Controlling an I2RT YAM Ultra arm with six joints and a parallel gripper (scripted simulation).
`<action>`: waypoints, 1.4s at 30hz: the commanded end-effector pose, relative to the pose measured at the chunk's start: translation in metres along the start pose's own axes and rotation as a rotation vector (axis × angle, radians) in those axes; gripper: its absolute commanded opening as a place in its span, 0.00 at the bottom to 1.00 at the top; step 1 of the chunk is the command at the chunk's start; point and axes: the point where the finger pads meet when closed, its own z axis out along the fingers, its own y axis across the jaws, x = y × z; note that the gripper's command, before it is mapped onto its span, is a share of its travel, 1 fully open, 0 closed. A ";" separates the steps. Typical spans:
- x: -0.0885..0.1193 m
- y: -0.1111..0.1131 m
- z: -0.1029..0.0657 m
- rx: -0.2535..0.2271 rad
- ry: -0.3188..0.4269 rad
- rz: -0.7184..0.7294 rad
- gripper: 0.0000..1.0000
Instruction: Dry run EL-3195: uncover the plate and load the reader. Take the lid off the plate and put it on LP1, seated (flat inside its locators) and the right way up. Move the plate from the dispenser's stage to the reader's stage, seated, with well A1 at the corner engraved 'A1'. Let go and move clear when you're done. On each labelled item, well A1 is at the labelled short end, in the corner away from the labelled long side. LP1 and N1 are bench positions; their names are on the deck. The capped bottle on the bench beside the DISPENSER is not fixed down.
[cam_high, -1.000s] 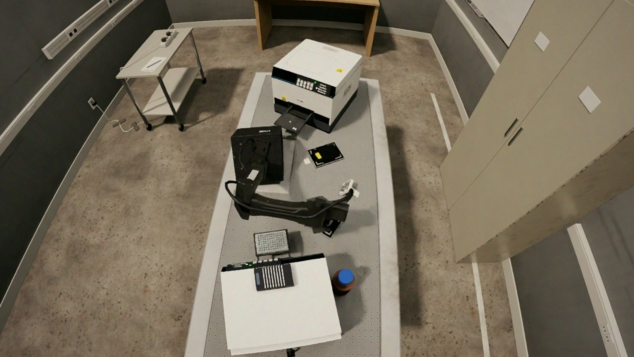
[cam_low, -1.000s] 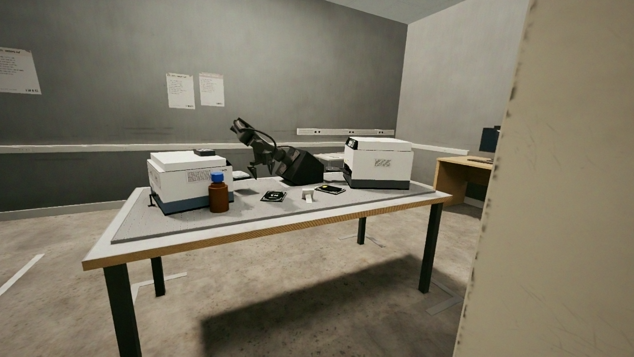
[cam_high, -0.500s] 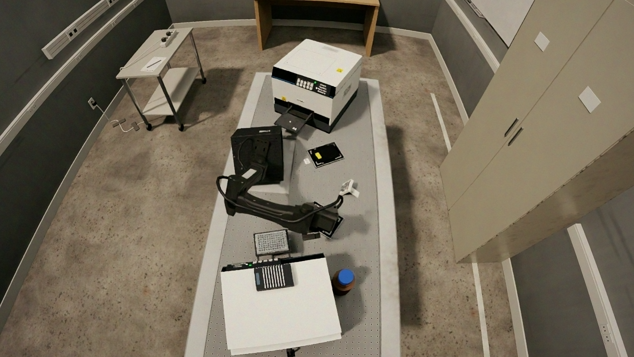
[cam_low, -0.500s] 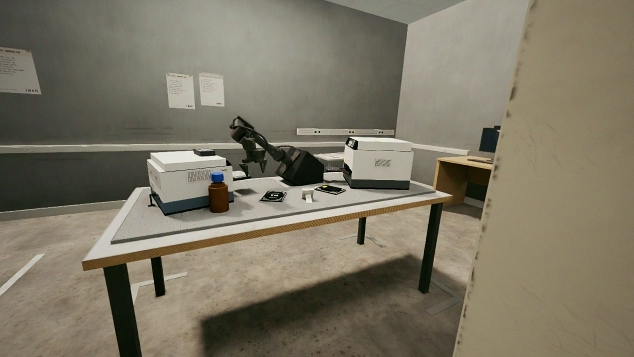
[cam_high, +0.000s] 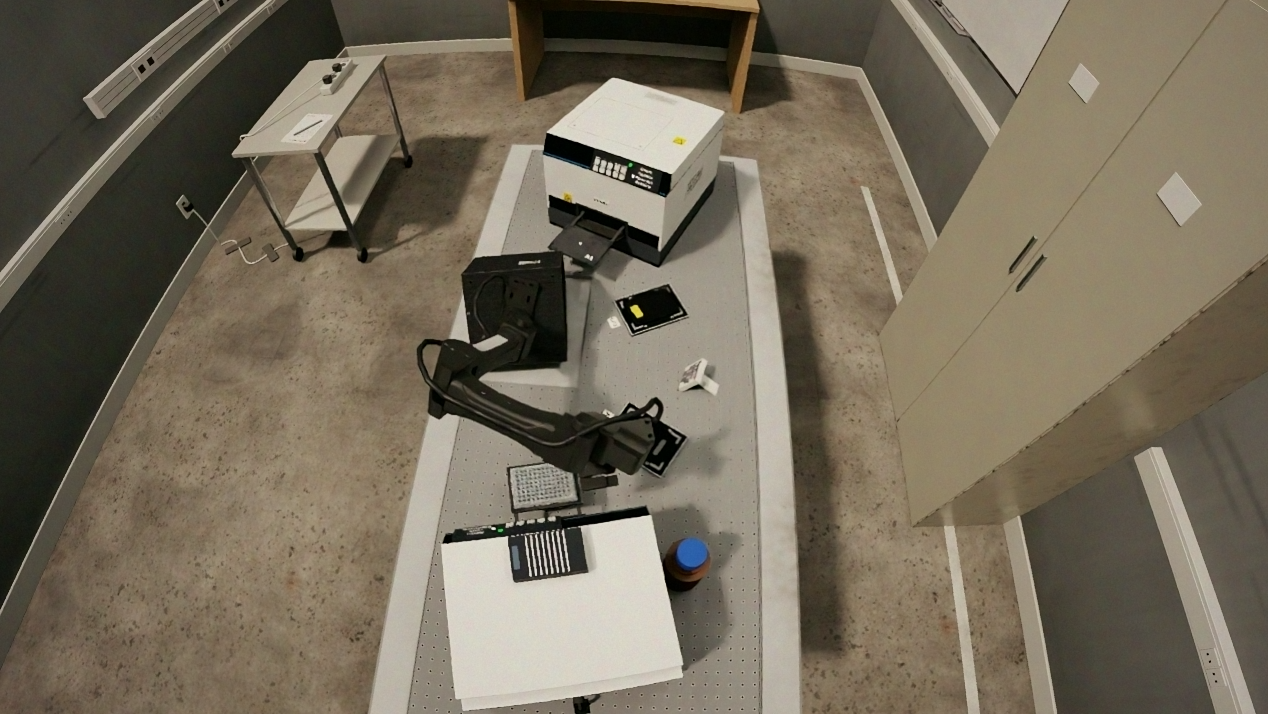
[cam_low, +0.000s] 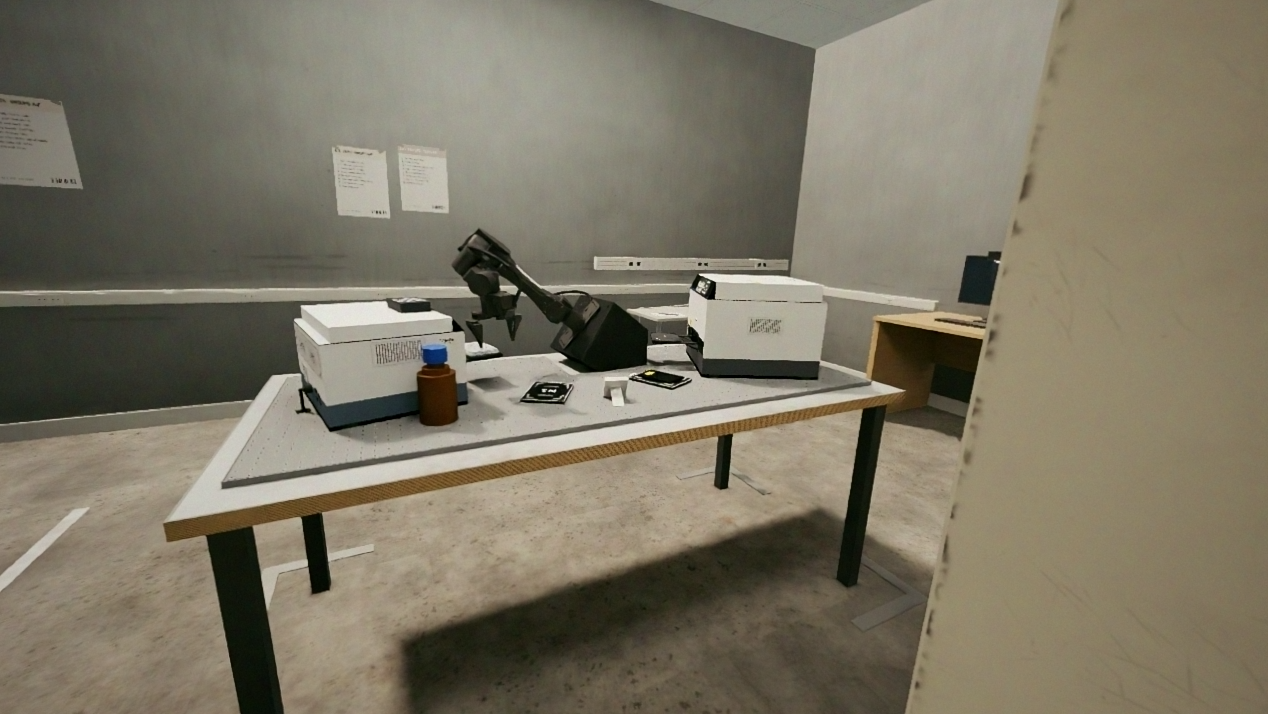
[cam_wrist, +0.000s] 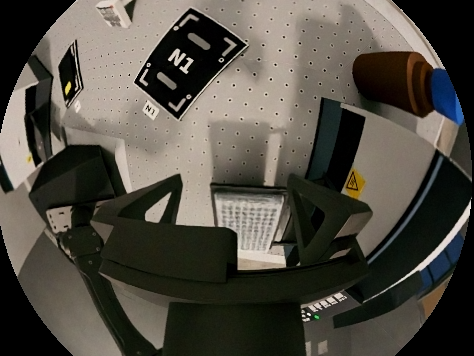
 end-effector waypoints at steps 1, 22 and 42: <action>0.017 -0.008 -0.014 0.014 -0.027 0.004 1.00; 0.089 -0.007 -0.032 0.087 0.038 -0.011 1.00; 0.110 -0.011 -0.046 0.100 0.021 0.003 1.00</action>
